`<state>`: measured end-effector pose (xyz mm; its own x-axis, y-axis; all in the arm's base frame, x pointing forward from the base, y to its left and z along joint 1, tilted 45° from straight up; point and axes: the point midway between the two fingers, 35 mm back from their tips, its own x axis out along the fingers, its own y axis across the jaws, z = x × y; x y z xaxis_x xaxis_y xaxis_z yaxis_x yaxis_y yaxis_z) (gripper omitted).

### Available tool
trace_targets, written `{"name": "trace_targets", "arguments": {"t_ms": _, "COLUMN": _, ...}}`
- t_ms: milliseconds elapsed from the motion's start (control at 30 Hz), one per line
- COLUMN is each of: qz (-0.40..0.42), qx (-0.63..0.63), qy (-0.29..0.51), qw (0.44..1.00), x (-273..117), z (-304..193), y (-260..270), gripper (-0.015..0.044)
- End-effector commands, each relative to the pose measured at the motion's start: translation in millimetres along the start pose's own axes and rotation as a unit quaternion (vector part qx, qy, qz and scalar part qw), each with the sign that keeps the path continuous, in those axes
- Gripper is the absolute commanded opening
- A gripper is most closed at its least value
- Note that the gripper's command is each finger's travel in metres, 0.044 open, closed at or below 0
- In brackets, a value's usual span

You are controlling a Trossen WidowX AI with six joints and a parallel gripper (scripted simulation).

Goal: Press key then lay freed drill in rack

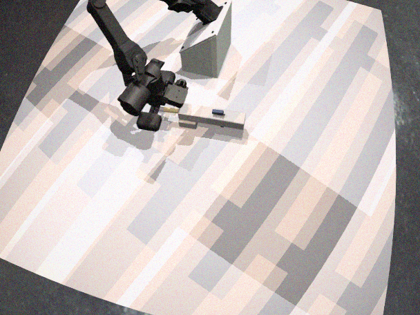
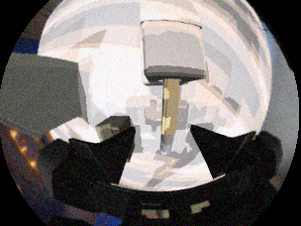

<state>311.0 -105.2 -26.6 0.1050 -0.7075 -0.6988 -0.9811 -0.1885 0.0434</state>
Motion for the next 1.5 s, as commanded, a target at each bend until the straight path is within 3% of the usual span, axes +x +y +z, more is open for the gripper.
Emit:
{"name": "trace_targets", "arguments": {"t_ms": 0, "qz": 0.000, "qx": 0.001, "qy": -0.001, "qw": 1.000, "x": 0.8, "z": 2.8, "y": 0.2, "gripper": 0.0440}}
{"name": "trace_targets", "arguments": {"t_ms": 900, "qz": 0.000, "qx": 0.001, "qy": -0.001, "qw": 1.000, "x": 3.5, "z": 11.9, "y": 0.0, "gripper": 0.0440}}
{"name": "trace_targets", "arguments": {"t_ms": 1400, "qz": -0.001, "qx": 0.001, "qy": 0.002, "qw": 1.000, "x": 2.6, "z": 9.2, "y": -1.1, "gripper": 0.0046}}
{"name": "trace_targets", "arguments": {"t_ms": 1467, "qz": -0.001, "qx": 0.001, "qy": 0.002, "qw": 1.000, "x": 2.6, "z": 9.2, "y": -1.1, "gripper": 0.0033}}
